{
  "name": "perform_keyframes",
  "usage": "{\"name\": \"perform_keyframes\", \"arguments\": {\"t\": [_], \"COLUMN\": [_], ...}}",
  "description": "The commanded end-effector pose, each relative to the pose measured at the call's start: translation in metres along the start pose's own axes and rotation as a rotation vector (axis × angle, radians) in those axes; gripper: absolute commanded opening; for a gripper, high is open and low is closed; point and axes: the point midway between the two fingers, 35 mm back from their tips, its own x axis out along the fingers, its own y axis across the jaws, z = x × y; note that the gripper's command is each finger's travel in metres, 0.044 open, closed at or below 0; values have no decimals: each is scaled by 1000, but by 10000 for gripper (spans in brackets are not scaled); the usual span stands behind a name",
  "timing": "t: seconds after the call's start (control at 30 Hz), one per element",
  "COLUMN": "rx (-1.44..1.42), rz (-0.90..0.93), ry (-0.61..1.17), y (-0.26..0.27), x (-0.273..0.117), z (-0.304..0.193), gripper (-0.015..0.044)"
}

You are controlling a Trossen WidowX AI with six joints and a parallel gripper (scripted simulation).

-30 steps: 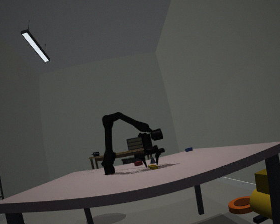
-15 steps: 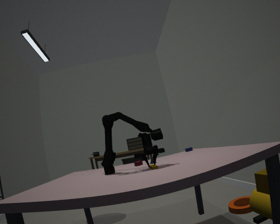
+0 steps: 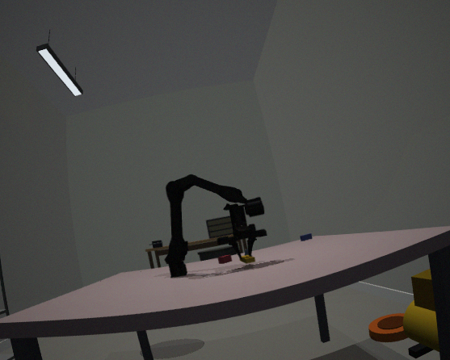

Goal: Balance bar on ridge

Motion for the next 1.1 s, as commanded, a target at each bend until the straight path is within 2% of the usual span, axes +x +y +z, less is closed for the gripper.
{"name": "perform_keyframes", "arguments": {"t": [0.0, 0.8, 1.07], "rx": [-1, -3, -65], "rz": [14, 11, 12], "ry": [-4, 0, 1], "y": [3, -2, 8], "x": [-13, -74, -76], "z": [1, -1, -16], "gripper": [0, 0, 0]}}
